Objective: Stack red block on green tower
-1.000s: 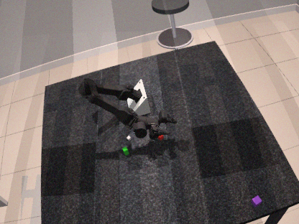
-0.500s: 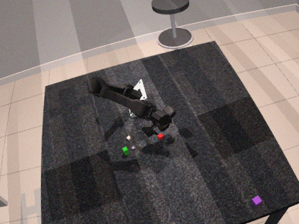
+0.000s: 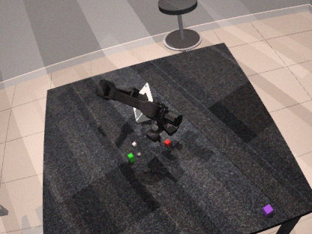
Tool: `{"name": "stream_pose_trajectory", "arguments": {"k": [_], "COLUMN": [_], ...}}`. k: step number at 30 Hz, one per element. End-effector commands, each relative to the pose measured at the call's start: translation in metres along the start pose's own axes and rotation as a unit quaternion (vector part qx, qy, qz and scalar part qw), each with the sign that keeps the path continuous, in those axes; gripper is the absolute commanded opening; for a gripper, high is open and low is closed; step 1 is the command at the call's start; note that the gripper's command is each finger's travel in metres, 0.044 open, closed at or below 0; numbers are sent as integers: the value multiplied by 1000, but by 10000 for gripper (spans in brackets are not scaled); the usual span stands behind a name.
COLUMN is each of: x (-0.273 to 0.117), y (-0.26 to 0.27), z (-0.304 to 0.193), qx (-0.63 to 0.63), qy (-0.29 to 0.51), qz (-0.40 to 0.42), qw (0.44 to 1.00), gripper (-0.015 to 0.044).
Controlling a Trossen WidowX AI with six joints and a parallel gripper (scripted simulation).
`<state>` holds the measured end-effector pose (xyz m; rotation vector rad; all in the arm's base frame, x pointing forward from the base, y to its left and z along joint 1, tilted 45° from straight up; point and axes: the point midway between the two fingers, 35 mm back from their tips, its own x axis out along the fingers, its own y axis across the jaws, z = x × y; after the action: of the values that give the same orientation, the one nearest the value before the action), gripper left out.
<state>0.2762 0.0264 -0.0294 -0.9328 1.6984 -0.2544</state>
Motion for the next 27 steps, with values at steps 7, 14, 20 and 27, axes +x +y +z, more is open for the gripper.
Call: {"name": "stream_pose_trajectory", "arguments": {"k": [7, 14, 20, 27], "x": [31, 39, 49, 60], "y": [-1, -1, -1, -2], "z": [-2, -2, -2, -2], "qx": [-3, -3, -3, -3], "qy": [3, 3, 3, 3], "qz": [-3, -3, -3, -4], "qw": [1000, 1000, 1000, 1000], "gripper": [440, 440, 440, 440]}}
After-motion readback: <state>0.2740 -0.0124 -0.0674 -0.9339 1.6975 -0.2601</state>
